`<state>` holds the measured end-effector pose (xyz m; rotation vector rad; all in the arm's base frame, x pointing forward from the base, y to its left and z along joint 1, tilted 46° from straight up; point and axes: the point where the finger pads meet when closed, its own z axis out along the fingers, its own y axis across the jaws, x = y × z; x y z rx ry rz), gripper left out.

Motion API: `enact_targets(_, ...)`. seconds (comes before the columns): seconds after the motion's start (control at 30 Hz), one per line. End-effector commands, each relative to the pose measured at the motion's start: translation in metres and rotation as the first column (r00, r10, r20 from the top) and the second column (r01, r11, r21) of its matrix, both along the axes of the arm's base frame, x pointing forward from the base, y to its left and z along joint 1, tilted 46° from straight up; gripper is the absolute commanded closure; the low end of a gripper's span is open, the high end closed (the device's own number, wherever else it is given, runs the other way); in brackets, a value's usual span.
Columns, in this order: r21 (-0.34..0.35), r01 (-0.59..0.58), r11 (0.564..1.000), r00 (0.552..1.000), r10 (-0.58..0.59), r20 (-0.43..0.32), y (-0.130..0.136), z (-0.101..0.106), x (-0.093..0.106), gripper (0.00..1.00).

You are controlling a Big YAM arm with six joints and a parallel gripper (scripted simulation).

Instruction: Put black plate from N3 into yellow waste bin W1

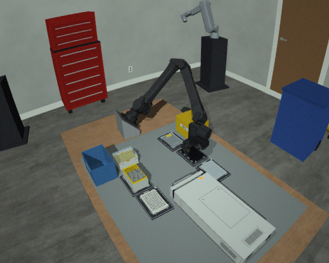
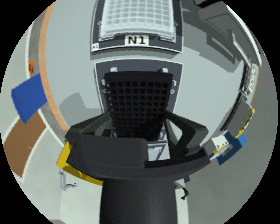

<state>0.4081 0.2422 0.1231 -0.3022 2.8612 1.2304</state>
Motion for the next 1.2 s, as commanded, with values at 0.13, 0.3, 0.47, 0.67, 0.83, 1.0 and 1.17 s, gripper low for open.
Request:
enact_targets(0.13,0.007,0.010,1.000,1.000,-0.010,0.018,0.001,0.007,0.008,1.00)
enact_targets(0.3,0.007,0.010,1.000,1.000,-0.010,0.018,0.001,0.007,0.008,1.00)
enact_targets(0.47,0.007,0.010,1.000,1.000,-0.010,0.018,0.001,0.007,0.008,1.00)
enact_targets(0.67,0.009,0.020,1.000,1.000,-0.020,0.012,0.000,0.004,0.011,1.00)
enact_targets(0.83,0.009,0.030,1.000,0.999,-0.030,0.013,-0.006,0.012,0.014,1.00)
enact_targets(1.0,0.010,0.028,1.000,0.999,-0.029,0.022,-0.007,0.017,0.015,1.00)
enact_targets(1.17,0.012,0.022,1.000,0.999,-0.022,0.039,-0.009,0.021,0.017,1.00)
